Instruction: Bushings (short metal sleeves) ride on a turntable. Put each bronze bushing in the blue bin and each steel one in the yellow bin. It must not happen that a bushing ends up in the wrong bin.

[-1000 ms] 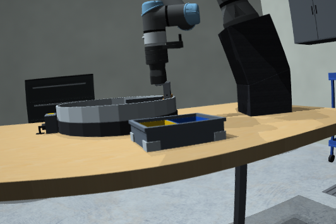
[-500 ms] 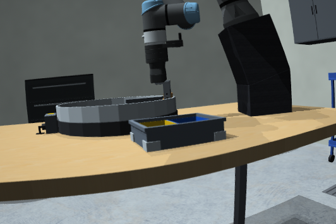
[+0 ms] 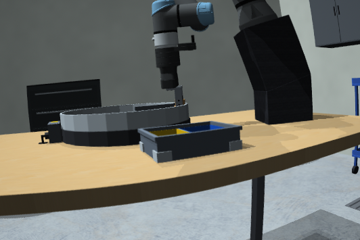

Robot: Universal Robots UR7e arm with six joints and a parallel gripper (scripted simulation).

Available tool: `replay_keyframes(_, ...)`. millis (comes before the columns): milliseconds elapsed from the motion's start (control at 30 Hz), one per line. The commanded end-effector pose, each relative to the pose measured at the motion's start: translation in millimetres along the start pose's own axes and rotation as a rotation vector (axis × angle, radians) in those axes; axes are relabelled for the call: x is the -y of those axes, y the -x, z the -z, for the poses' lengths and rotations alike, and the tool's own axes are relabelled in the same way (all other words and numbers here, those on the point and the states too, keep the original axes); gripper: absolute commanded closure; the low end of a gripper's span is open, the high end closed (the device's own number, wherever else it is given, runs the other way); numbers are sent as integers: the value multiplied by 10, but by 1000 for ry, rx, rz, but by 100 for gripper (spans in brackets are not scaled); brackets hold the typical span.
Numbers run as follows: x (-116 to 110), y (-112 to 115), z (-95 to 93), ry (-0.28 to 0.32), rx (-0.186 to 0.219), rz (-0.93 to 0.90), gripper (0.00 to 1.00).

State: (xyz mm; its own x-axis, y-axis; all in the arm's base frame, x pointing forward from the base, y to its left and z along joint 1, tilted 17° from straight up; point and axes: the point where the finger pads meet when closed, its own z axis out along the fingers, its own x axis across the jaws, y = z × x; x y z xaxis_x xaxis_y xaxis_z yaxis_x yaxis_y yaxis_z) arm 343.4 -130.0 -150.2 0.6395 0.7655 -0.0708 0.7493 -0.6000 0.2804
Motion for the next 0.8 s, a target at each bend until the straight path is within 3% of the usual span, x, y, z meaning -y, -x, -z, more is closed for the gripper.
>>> replay_keyframes(0, -3, 6, 19, 4, -36, 37, 100)
replay_keyframes(67, -3, 9, 31, 5, -59, 62, 100)
replay_keyframes(267, -3, 11, 37, 6, -71, 74, 100)
replay_keyframes(367, -3, 17, 54, 9, -107, 112, 100)
replay_keyframes(767, -2, 17, 60, 9, -108, 113, 100)
